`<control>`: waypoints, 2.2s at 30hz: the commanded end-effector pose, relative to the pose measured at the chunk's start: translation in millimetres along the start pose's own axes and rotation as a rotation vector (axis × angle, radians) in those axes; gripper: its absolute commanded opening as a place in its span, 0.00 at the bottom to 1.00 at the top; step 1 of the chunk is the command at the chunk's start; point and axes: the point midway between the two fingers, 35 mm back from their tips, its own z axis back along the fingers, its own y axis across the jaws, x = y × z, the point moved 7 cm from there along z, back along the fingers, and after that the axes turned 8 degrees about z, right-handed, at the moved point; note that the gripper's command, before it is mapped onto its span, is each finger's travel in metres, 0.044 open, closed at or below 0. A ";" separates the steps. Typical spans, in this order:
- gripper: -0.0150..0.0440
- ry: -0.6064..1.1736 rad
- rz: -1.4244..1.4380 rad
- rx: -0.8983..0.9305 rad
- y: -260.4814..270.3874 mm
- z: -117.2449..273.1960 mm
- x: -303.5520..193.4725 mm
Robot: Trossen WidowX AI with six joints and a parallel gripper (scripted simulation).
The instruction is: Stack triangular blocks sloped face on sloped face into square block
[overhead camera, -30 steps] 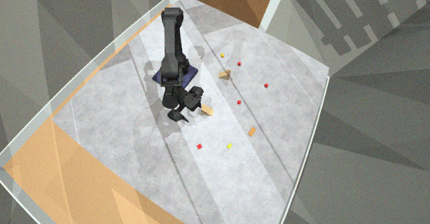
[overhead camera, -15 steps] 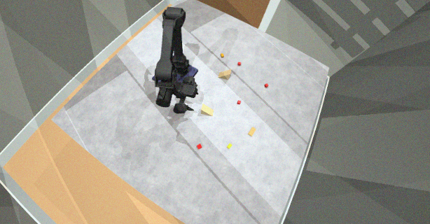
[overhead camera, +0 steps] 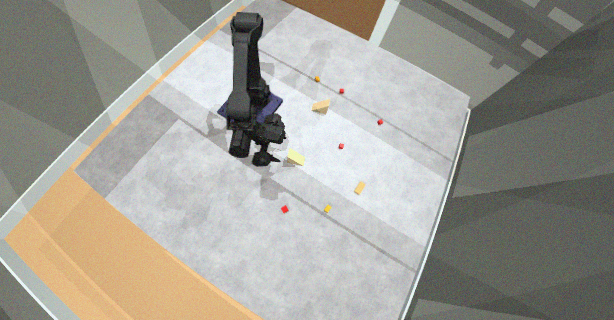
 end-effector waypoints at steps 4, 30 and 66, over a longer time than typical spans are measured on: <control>1.00 0.007 -0.011 0.009 0.4 -12.5 -2.8; 1.00 0.003 -0.011 0.008 -2.0 -54.8 -3.4; 0.35 -0.004 -0.012 0.006 0.7 -78.9 -2.1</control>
